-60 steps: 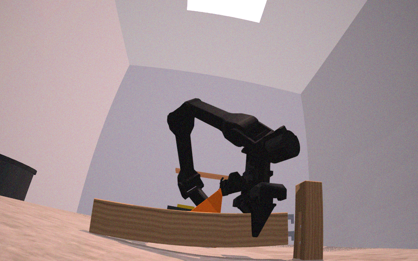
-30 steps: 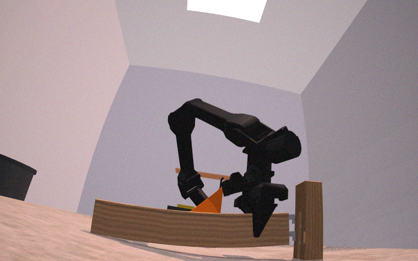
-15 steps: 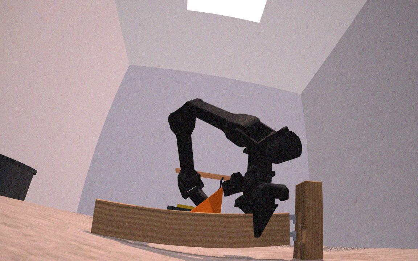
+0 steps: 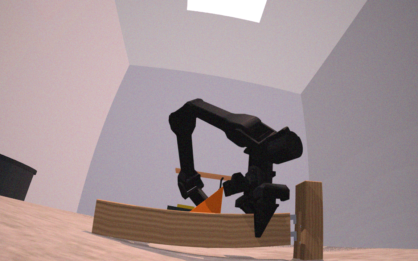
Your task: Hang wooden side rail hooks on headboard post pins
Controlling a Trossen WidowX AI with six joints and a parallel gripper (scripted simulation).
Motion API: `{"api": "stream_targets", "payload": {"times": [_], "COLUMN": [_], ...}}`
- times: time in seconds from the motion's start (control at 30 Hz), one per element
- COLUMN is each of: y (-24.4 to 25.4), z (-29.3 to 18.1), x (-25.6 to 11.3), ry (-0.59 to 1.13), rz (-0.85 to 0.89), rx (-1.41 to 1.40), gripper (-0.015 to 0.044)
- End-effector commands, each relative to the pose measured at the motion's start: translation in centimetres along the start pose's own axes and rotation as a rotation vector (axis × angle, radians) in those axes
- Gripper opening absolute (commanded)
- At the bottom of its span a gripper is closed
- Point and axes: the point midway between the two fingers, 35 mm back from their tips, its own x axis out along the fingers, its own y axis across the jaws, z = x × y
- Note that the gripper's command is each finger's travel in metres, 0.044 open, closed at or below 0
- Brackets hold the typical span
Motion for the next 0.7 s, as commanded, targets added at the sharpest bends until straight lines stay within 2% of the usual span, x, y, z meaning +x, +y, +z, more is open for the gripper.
{"api": "stream_targets", "payload": {"times": [0.0,0.67], "y": [0.11,0.04], "z": [-0.41,-0.63], "x": [-0.46,-0.45], "ry": [0.004,0.004], "rz": [0.011,0.011], "rx": [-0.005,-0.005], "gripper": [0.0,0.0]}}
